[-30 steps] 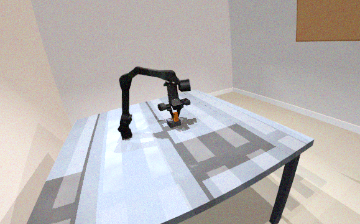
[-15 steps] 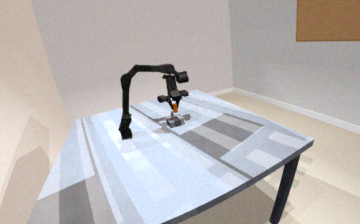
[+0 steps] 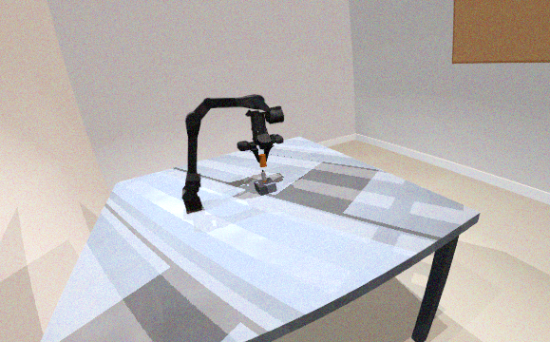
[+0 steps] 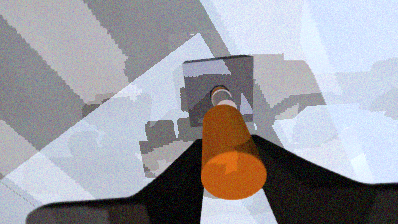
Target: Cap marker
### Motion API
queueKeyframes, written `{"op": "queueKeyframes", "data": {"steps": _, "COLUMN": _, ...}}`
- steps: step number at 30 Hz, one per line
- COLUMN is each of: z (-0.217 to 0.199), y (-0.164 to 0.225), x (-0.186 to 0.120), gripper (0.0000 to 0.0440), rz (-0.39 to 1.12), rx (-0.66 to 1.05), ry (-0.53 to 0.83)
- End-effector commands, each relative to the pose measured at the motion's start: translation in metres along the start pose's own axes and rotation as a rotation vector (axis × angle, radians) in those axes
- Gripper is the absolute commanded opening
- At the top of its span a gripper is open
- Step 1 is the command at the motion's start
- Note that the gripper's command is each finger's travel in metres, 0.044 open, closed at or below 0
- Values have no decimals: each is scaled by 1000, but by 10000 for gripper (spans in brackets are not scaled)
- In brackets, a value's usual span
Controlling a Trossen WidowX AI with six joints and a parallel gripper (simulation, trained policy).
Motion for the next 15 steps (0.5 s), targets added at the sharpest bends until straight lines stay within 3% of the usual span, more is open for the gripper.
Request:
{"op": "queueKeyframes", "data": {"steps": 1, "z": -1, "y": 2, "x": 4, "gripper": 33, "rz": 2, "rx": 3, "ry": 21}}
{"op": "queueKeyframes", "data": {"steps": 15, "z": -2, "y": -2, "x": 28, "gripper": 13, "rz": 2, "rx": 3, "ry": 74}}
Point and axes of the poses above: the point midway between the two fingers, 35 mm back from their tips, its own x axis out along the fingers, its own z axis across the jaws, y = z × x, the point moved 6 cm from there along -x, back along the fingers, and after that the axes turned 9 degrees about x, right-handed, at the moved point
